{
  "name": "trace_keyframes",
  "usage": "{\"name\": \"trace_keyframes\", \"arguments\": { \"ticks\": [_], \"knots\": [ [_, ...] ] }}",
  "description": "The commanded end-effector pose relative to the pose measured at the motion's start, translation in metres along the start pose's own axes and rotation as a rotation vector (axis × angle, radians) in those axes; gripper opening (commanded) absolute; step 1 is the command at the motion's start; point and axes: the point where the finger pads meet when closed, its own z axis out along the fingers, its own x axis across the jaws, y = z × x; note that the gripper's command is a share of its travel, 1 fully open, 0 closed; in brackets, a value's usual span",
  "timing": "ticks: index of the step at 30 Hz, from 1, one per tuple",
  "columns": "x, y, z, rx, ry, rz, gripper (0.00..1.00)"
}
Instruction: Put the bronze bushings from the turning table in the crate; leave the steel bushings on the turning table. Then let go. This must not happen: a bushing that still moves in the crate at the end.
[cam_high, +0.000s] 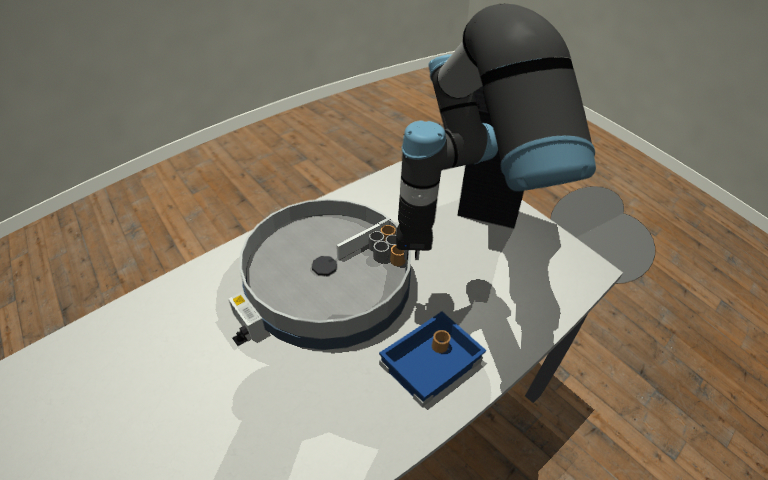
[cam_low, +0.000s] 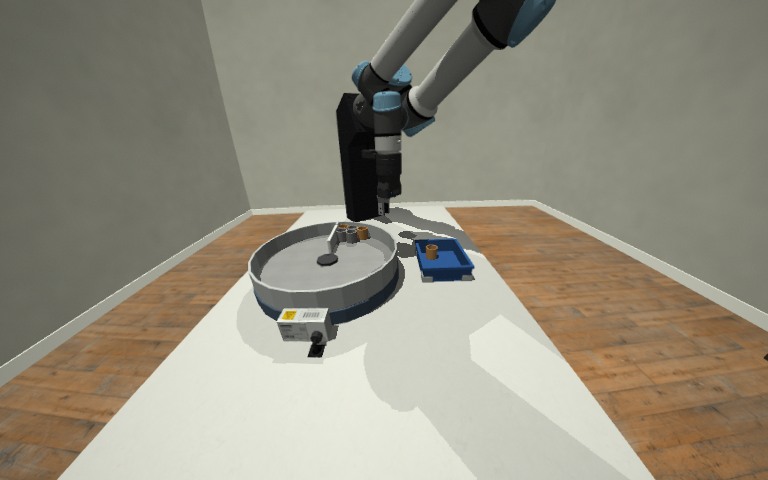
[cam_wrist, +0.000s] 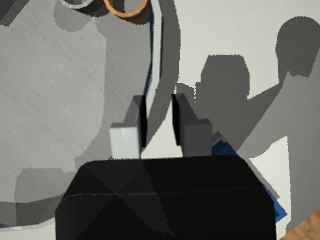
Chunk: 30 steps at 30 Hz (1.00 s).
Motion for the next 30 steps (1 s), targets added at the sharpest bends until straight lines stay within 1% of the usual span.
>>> {"name": "trace_keyframes", "arguments": {
  "ticks": [1, 7, 11, 23, 28, 30],
  "knots": [
    [-0.002, -0.003, 0.001, 0.002, -0.003, 0.109, 0.45],
    [-0.002, -0.004, 0.001, 0.001, 0.0, 0.13, 0.45],
    [-0.006, -0.01, 0.002, 0.001, 0.001, 0.331, 0.45],
    [-0.006, -0.01, 0.002, 0.001, 0.001, 0.331, 0.45],
    [-0.01, -0.018, 0.003, 0.002, 0.003, 0.575, 0.45],
    [-0.01, -0.018, 0.003, 0.002, 0.003, 0.575, 0.45]
  ]
}}
